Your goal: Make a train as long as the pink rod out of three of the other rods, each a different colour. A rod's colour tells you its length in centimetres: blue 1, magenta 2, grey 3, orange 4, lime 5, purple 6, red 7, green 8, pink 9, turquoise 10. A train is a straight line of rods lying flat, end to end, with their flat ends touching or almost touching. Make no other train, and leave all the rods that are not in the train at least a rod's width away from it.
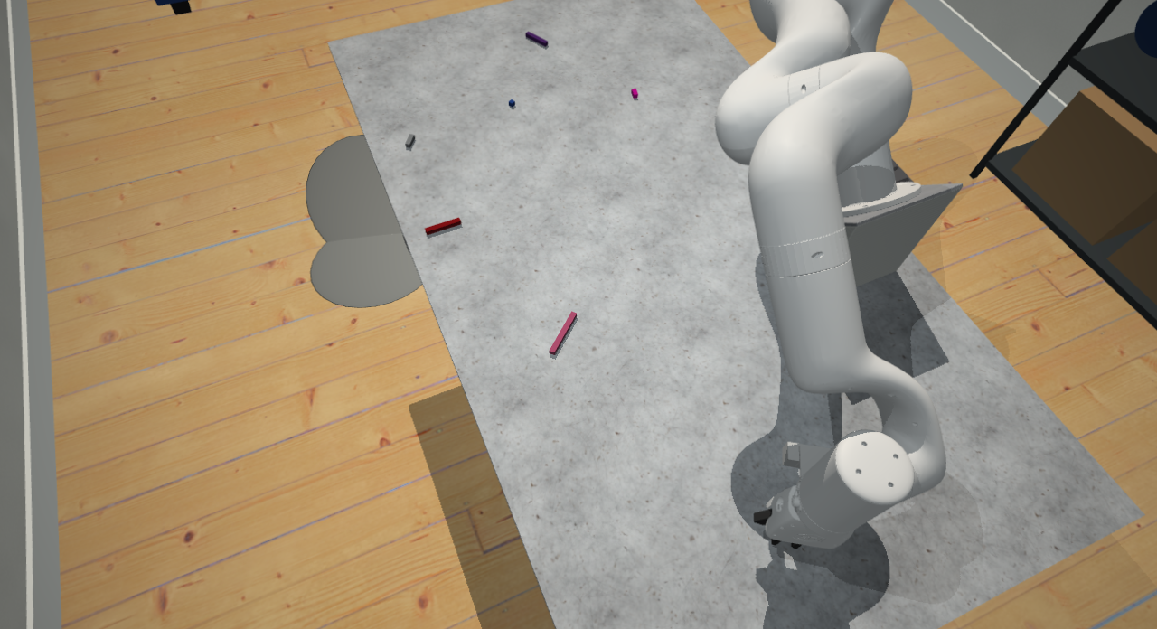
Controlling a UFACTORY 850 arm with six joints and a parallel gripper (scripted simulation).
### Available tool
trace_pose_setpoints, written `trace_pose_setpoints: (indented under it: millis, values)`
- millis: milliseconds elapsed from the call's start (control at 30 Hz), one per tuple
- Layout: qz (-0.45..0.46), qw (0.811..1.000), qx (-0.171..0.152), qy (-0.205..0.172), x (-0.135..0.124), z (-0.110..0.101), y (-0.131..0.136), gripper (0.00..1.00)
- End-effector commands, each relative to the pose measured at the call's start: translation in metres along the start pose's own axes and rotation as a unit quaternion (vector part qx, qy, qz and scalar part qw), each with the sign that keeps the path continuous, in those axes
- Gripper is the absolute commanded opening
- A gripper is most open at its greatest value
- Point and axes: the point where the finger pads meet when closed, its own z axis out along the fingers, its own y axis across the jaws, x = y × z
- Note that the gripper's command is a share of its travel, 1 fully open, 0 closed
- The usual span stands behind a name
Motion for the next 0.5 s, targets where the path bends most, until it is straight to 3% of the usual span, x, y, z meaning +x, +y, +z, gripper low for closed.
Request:
trace_pose_setpoints:
  millis: [0, 467]
  values:
    - [0.000, 1.000, 0.000, -0.001, -0.0010, 0.0010, -0.0005, 0.24]
    - [0.000, 1.000, 0.000, -0.001, -0.0010, 0.0071, -0.0005, 0.24]
